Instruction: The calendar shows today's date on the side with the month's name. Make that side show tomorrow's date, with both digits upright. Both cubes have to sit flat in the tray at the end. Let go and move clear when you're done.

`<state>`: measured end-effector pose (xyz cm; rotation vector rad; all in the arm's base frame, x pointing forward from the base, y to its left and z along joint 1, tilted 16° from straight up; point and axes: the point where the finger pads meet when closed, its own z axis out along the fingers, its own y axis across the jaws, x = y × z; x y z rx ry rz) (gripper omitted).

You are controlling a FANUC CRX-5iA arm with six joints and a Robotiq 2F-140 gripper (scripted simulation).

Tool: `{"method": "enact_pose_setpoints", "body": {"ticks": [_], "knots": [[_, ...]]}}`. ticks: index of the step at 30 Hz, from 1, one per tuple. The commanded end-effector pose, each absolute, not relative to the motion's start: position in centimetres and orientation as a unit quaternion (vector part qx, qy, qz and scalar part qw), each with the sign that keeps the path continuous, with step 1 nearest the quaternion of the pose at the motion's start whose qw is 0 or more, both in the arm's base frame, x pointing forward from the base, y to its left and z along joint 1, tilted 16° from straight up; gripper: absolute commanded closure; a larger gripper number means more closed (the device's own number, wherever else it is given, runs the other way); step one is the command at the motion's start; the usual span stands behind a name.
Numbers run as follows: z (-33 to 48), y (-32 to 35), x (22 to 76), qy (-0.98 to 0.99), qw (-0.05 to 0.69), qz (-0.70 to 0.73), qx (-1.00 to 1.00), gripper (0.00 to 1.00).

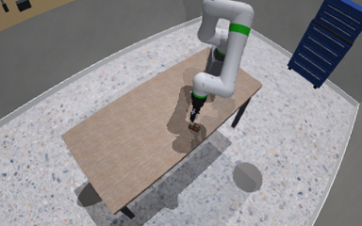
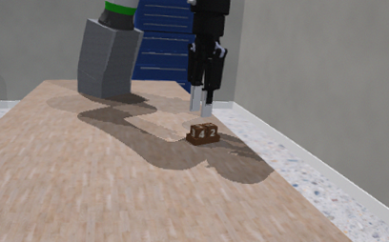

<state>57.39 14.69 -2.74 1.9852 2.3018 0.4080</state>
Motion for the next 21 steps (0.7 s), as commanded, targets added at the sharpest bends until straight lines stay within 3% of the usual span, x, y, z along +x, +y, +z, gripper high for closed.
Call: {"method": "enact_pose_setpoints", "body": {"ticks": [1, 11, 12, 21], "knots": [[-0.8, 14.4, 56.9, 0.750, 0.037, 0.133, 0.647, 0.64], [0.7, 14.2, 56.6, 0.750, 0.037, 0.133, 0.647, 0.64], [0.7, 14.2, 56.6, 0.750, 0.037, 0.133, 0.647, 0.00], [0.7, 14.2, 56.6, 0.750, 0.037, 0.133, 0.647, 0.00]]}}
